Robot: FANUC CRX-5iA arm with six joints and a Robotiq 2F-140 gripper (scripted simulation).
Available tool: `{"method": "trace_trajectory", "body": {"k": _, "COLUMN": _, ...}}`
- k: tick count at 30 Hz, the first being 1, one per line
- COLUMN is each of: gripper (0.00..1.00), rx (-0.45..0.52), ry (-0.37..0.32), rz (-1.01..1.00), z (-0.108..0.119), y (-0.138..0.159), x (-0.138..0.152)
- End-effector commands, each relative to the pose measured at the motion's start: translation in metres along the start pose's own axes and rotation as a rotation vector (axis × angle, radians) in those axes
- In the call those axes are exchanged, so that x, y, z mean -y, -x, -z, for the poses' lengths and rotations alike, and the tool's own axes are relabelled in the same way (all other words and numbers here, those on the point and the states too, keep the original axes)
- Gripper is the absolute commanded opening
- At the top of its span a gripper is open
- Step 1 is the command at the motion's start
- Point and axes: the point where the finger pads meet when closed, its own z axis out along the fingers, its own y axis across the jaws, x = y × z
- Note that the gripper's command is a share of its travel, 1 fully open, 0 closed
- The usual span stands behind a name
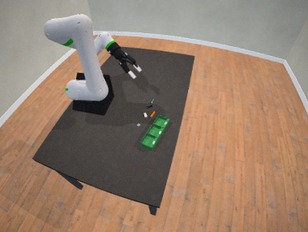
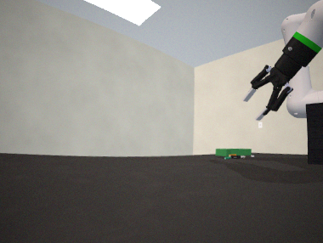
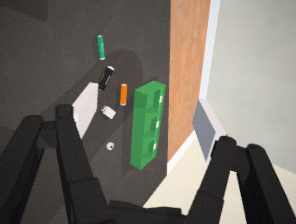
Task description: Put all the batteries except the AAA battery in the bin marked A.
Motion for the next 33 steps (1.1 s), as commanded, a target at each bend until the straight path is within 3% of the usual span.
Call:
{"method": "trace_trajectory", "body": {"k": 1, "gripper": 0.05, "rx": 0.045, "ry": -0.094, "rz": -0.1, "z": -0.019, "y": 0.006, "x": -0.012}}
{"method": "trace_trajectory", "body": {"k": 6, "gripper": 0.05, "rx": 0.079, "ry": -0.181, "rz": -0.183, "z": -0.022, "y": 0.007, "x": -0.013}}
{"method": "trace_trajectory", "body": {"k": 8, "gripper": 0.05, "rx": 0.099, "ry": -0.217, "rz": -0.225, "z": -0.034, "y": 0.012, "x": -0.022}}
{"method": "trace_trajectory", "body": {"k": 10, "gripper": 0.05, "rx": 0.099, "ry": -0.217, "rz": -0.225, "z": -0.034, "y": 0.012, "x": -0.022}}
{"method": "trace_trajectory", "body": {"k": 11, "gripper": 0.05, "rx": 0.126, "ry": -0.273, "rz": -0.283, "z": -0.034, "y": 0.012, "x": -0.022}}
{"method": "trace_trajectory", "body": {"k": 25, "gripper": 0.05, "rx": 0.27, "ry": -0.501, "rz": -0.566, "z": -0.077, "y": 0.037, "x": -0.054}}
{"method": "trace_trajectory", "body": {"k": 27, "gripper": 0.05, "rx": 0.27, "ry": -0.501, "rz": -0.566, "z": -0.077, "y": 0.037, "x": -0.054}}
{"method": "trace_trajectory", "body": {"k": 28, "gripper": 0.05, "rx": 0.302, "ry": -0.545, "rz": -0.626, "z": -0.082, "y": 0.041, "x": -0.059}}
{"method": "trace_trajectory", "body": {"k": 33, "gripper": 0.05, "rx": 0.357, "ry": -0.617, "rz": -0.729, "z": -0.098, "y": 0.053, "x": -0.07}}
